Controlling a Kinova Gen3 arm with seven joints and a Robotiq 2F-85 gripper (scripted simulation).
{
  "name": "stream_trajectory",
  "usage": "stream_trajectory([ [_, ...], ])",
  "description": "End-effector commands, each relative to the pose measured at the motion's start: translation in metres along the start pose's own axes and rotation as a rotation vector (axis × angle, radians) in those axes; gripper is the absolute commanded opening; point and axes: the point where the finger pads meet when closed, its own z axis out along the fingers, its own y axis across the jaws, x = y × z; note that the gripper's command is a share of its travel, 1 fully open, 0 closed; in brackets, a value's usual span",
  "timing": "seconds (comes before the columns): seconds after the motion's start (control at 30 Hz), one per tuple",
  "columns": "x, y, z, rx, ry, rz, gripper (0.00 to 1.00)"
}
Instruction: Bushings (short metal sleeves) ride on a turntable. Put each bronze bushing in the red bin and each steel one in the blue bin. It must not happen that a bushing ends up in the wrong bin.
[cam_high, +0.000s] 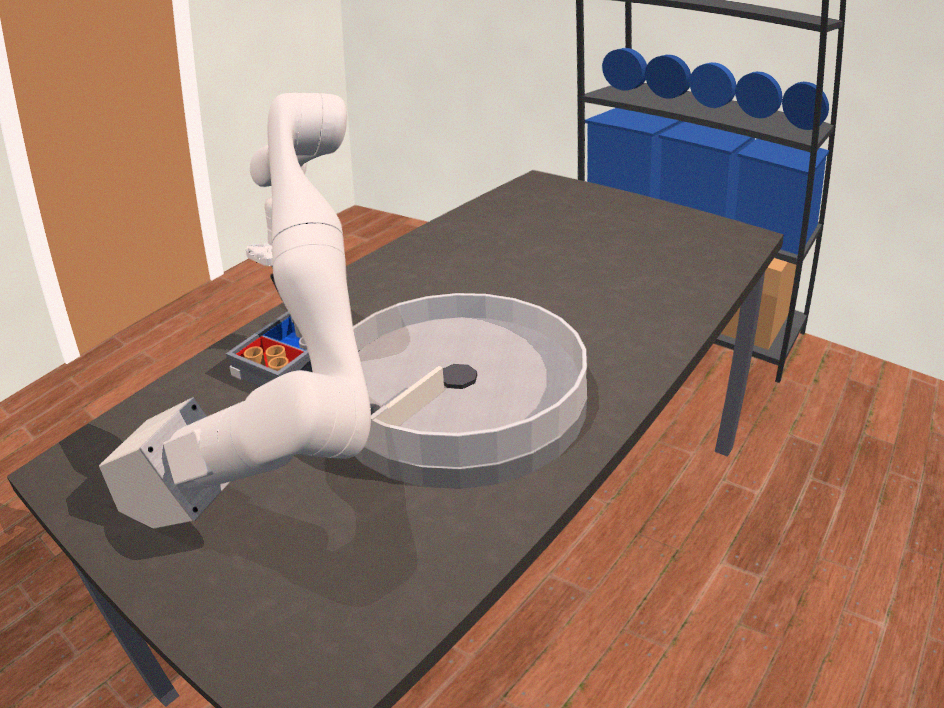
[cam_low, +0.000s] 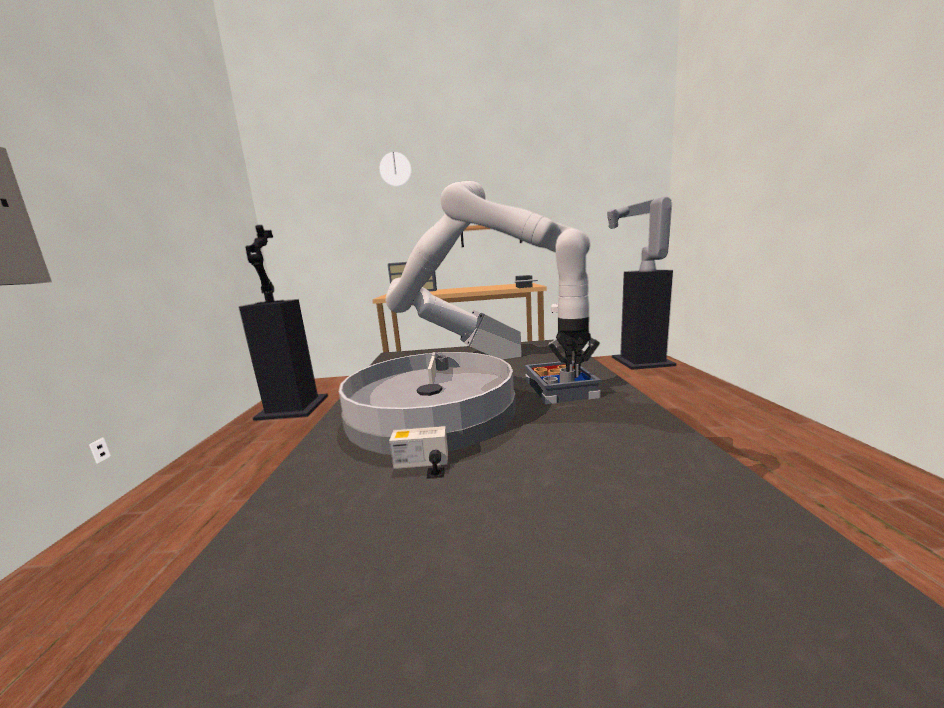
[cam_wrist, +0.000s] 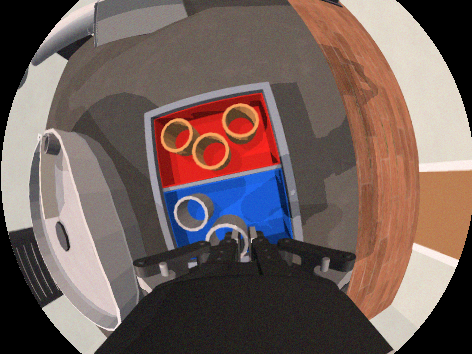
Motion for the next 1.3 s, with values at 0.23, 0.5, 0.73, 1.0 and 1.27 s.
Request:
stream_trajectory([
  [0.23,0.0,0.0,0.003,0.001,0.0,0.0,0.0],
  [0.5,0.0,0.0,0.009,0.001,0.0,0.0,0.0],
  [0.73,0.0,0.0,0.014,0.001,0.0,0.0,0.0],
  [1.0,0.0,0.0,0.015,0.001,0.0,0.0,0.0],
  [1.27,0.0,0.0,0.021,0.001,0.0,0.0,0.0],
])
